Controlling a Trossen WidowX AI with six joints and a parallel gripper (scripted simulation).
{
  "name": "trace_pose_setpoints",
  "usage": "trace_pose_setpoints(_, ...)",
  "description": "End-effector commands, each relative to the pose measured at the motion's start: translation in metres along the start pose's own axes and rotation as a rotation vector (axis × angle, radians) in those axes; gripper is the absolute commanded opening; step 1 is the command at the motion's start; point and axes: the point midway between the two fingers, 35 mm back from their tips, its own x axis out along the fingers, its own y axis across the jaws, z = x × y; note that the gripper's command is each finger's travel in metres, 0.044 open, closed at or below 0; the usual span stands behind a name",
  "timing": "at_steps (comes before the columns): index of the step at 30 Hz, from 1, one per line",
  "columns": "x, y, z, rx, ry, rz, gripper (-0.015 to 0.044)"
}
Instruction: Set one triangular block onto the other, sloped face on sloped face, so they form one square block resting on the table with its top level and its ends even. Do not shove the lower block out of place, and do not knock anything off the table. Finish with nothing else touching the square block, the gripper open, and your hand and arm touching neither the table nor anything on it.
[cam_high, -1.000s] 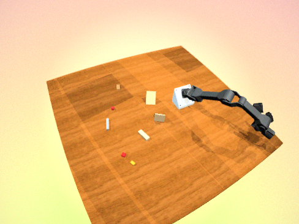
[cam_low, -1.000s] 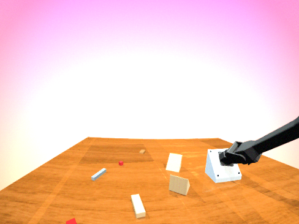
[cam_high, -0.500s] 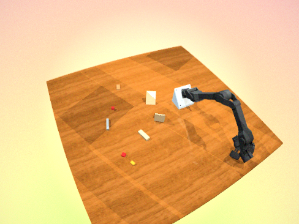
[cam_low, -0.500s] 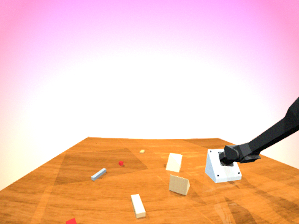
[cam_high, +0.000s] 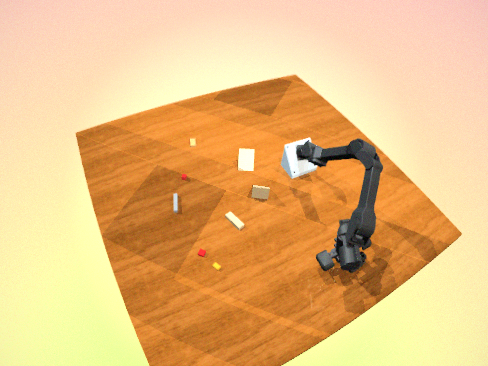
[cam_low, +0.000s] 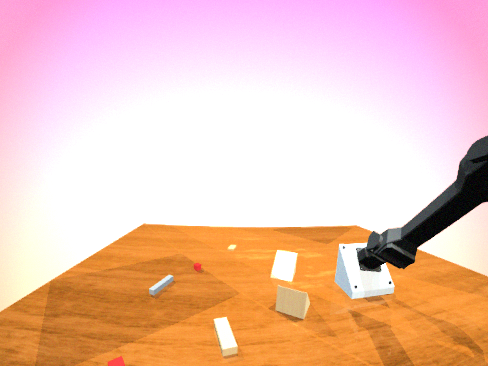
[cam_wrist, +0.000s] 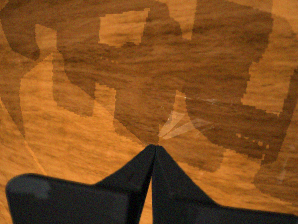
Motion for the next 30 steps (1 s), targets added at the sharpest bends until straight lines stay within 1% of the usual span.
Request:
trace_pose_setpoints(1,-0.012,-0.044,-0.024,0.149,0.007,-0.091,0.0000)
trace_pose_setpoints(4,-0.025,-0.086,-0.057,0.327,0.019,-0.162,0.0000)
trace_pose_setpoints(9,-0.047,-0.141,-0.126,0.667,0.037,-0.238,0.0000)
trace_pose_setpoints(15,-0.082,-0.181,-0.223,1.123,0.009,-0.301,0.0000)
trace_pose_setpoints(20,-0.110,-0.185,-0.303,1.505,-0.060,-0.316,0.0000)
trace_pose_setpoints(26,-0.134,-0.163,-0.386,1.955,-0.201,-0.276,0.0000)
trace_pose_setpoints(28,-0.137,-0.156,-0.401,2.045,-0.237,-0.258,0.0000)
trace_pose_setpoints(30,-0.138,-0.155,-0.403,2.056,-0.242,-0.256,0.0000)
